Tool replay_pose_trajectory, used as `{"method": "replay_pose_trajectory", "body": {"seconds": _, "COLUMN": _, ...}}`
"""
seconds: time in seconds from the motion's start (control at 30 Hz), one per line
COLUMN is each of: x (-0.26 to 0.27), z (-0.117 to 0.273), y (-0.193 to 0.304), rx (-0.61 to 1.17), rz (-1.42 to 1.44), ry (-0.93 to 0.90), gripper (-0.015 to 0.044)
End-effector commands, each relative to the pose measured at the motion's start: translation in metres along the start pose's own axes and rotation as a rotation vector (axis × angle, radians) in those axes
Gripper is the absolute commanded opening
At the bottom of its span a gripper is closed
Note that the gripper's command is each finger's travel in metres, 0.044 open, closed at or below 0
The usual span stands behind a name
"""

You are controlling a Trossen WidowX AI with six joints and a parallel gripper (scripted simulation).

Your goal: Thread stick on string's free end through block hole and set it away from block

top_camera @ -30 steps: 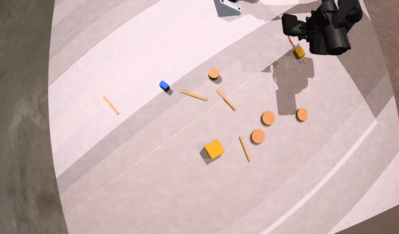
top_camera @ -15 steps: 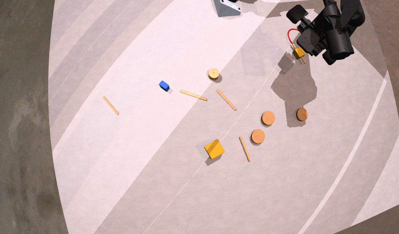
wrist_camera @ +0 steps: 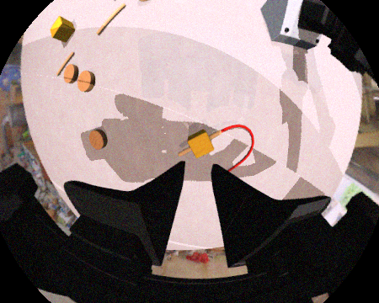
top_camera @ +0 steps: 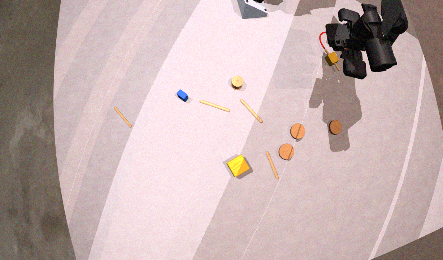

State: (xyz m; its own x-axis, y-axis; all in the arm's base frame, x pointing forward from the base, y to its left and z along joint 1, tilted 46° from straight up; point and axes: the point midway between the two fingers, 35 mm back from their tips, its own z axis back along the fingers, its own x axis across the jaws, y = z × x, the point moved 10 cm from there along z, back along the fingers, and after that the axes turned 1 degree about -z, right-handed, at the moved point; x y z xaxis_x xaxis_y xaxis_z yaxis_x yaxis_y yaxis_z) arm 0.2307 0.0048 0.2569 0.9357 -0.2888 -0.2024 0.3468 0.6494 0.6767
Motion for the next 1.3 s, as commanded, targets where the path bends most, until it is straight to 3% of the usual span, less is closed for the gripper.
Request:
{"method": "replay_pose_trajectory", "body": {"seconds": 0.0, "x": 0.013, "z": 0.0, "y": 0.012, "rx": 0.018, "rz": -0.801, "ry": -0.001, "gripper": 0.0121}}
{"method": "replay_pose_trajectory", "body": {"seconds": 0.13, "x": 0.014, "z": 0.0, "y": 0.013, "rx": 0.019, "rz": -0.961, "ry": 0.001, "gripper": 0.0121}}
{"method": "replay_pose_trajectory", "body": {"seconds": 0.77, "x": 0.014, "z": -0.001, "y": 0.013, "rx": 0.019, "rz": -0.961, "ry": 0.001, "gripper": 0.0121}}
{"method": "replay_pose_trajectory", "body": {"seconds": 1.27, "x": 0.017, "z": -0.023, "y": 0.013, "rx": 0.016, "rz": -0.96, "ry": -0.002, "gripper": 0.0121}}
